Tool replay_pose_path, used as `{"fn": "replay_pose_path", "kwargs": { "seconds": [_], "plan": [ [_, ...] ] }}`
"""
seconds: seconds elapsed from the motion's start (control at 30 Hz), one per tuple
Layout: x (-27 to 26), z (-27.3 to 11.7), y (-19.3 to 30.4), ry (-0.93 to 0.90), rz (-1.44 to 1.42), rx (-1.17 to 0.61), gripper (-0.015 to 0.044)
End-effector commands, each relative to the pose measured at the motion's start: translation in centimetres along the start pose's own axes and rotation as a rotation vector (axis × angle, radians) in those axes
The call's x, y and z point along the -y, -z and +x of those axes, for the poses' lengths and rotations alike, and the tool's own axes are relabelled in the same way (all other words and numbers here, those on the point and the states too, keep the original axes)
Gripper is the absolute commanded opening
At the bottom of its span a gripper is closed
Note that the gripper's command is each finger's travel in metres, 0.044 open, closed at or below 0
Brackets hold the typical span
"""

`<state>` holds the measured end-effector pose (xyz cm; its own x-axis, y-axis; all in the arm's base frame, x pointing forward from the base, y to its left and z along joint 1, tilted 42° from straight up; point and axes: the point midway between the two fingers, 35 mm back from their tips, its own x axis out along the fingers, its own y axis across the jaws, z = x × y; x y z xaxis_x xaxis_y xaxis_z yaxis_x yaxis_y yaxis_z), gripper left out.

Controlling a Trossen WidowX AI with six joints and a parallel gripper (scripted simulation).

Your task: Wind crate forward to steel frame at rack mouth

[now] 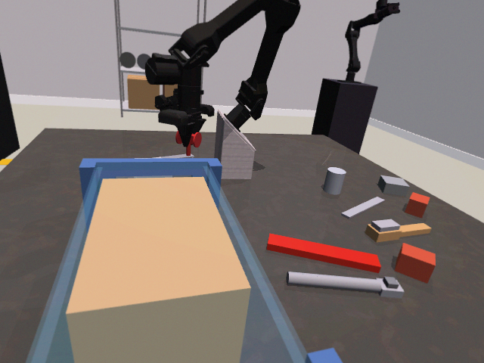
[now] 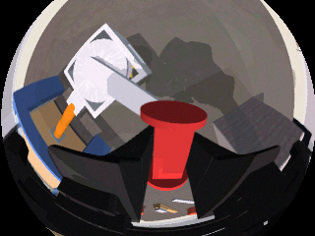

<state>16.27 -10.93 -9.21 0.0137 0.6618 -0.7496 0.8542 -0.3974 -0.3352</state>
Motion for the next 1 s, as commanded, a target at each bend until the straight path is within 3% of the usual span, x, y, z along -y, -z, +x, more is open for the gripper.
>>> {"fn": "replay_pose_path", "kwargs": {
  "seconds": [0.0,0.97],
  "plan": [
    [0.7,0.2,-1.7,0.021,0.014,0.032,0.0000],
    [1.3,0.0,-6.0,0.020,0.016,0.036,0.0000]
  ]
}}
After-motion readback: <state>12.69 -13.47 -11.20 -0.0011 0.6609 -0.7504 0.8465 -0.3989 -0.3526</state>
